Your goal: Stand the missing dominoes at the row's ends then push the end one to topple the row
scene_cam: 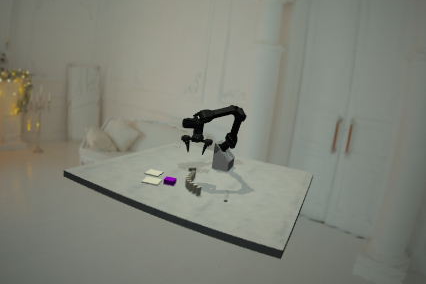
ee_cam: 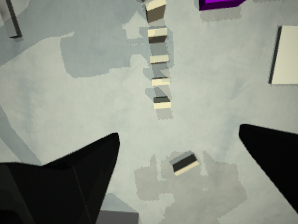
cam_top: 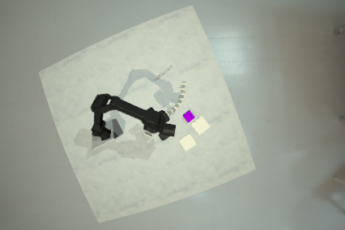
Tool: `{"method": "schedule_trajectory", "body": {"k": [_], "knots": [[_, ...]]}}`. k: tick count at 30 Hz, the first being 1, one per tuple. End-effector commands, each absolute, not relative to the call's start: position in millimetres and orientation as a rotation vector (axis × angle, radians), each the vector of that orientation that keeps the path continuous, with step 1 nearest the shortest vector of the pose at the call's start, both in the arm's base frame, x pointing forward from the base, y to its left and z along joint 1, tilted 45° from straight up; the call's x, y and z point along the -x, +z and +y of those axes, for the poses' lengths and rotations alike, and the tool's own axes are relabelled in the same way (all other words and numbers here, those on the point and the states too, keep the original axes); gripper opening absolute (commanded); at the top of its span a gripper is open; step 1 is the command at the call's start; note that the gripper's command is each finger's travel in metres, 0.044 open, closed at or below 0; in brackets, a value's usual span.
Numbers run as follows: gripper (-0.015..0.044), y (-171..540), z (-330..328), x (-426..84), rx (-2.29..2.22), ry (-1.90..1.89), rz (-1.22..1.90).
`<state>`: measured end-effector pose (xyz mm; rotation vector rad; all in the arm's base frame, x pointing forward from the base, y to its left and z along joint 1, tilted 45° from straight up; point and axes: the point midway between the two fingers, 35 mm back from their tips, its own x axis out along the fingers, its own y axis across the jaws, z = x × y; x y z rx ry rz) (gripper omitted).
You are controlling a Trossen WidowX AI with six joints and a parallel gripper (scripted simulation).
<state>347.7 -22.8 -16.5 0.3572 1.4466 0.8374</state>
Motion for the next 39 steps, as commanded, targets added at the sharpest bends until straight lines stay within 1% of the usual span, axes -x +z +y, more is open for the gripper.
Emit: {"method": "schedule_trajectory", "body": {"k": [1,4,6,10,15,21,28,39], "knots": [[0.0440,-14,-21,-344,-0.349,0.857,1.463],[0.0440,-24,-25,-337,-0.409,0.797,1.504],[0.0440,-41,-31,-324,-0.516,0.685,1.572],[0.0440,-87,-43,-278,-0.828,0.332,1.739],[0.0440,-122,-44,-232,-1.122,-0.005,1.822],[0.0440,-124,-43,-230,-1.133,-0.018,1.824],[0.0440,-167,3,-226,-1.135,-0.015,1.825],[0.0440,-175,9,-224,-1.136,-0.014,1.825]]}}
